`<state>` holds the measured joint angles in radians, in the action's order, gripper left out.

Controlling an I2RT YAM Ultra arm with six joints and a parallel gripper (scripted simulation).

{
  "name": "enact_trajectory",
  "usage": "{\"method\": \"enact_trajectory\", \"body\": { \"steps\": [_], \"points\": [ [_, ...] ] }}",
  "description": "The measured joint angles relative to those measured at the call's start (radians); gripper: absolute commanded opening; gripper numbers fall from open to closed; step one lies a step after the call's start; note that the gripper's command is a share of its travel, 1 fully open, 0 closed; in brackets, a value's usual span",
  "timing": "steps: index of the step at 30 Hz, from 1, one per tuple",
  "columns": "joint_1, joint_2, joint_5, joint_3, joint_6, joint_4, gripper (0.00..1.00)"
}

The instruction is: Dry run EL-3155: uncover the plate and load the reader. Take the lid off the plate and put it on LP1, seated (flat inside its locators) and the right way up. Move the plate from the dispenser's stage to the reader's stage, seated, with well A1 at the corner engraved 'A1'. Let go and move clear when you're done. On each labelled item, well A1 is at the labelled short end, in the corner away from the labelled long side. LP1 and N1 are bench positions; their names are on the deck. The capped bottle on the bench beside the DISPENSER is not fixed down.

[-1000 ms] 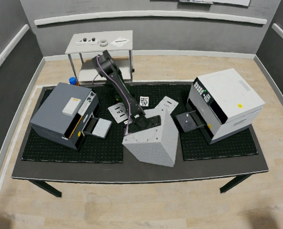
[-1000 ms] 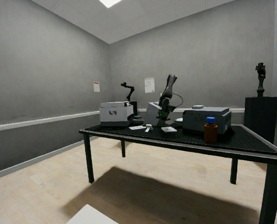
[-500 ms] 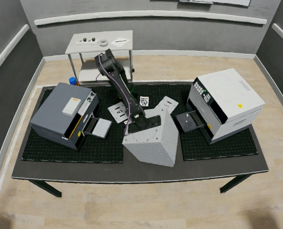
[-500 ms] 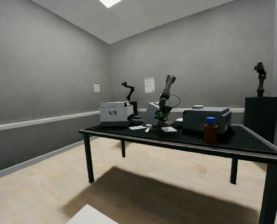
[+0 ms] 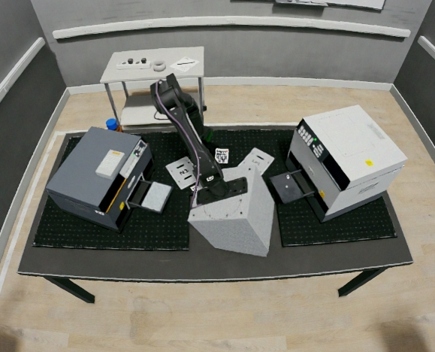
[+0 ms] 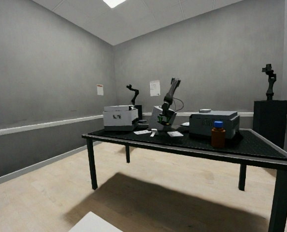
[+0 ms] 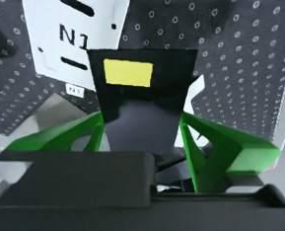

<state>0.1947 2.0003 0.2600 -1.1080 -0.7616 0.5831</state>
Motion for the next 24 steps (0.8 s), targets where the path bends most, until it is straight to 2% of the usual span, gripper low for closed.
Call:
{"method": "enact_trajectory", "body": {
  "steps": [24],
  "points": [
    [-0.122, 0.089, 0.021, -0.05, 0.122, 0.0, 0.85]
  ]
}}
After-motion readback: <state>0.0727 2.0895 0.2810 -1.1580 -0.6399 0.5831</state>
